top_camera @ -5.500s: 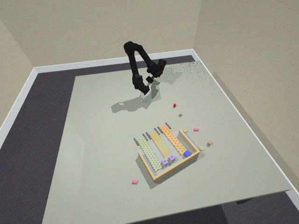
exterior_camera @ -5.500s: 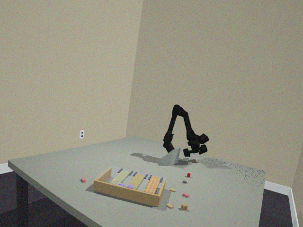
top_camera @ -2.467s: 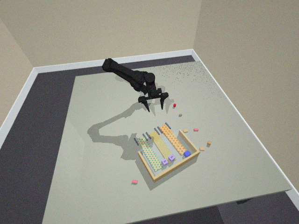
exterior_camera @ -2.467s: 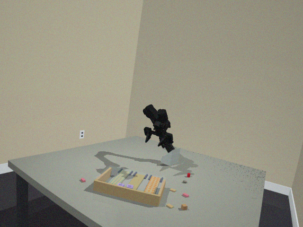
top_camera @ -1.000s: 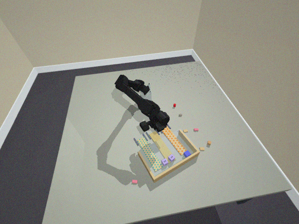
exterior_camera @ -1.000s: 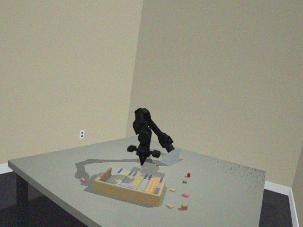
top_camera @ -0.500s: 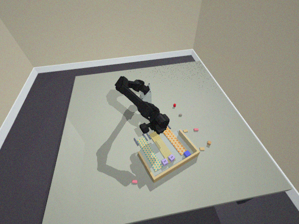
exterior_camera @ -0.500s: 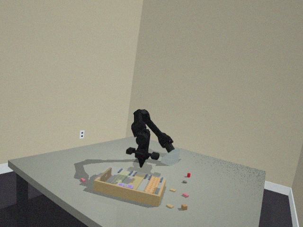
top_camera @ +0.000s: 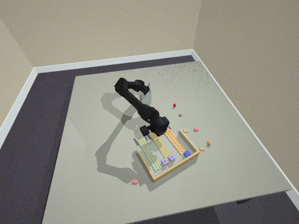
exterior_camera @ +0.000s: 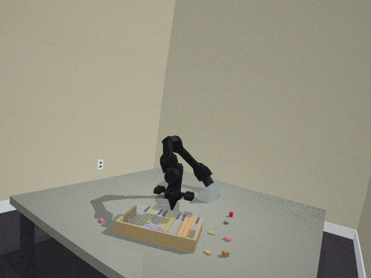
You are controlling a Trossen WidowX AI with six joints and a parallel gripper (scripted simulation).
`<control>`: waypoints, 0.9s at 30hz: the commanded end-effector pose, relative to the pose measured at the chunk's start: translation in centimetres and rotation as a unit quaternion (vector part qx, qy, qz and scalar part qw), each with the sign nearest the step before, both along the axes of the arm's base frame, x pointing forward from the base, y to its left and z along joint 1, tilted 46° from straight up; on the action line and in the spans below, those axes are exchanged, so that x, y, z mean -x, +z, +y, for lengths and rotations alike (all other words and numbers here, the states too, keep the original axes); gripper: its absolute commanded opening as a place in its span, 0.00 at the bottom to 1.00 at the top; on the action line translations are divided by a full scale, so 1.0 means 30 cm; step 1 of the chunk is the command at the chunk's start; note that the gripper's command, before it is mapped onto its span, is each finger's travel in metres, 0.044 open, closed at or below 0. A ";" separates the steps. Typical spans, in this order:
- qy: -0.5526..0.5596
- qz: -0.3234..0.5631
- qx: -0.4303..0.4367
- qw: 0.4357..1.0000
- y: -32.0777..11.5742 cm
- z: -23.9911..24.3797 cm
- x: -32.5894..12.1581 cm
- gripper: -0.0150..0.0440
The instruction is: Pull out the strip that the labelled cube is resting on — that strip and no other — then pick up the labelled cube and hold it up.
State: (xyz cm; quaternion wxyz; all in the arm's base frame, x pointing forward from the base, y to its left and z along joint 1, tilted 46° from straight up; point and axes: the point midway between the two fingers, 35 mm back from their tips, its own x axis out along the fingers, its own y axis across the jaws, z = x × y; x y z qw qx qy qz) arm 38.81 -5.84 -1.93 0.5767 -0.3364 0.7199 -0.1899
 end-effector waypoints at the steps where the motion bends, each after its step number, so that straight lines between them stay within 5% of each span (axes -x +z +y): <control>1: 0.002 0.006 0.003 1.000 -0.020 -0.022 0.012 0.25; 27: 0.002 0.006 0.004 1.000 -0.068 -0.082 0.025 0.25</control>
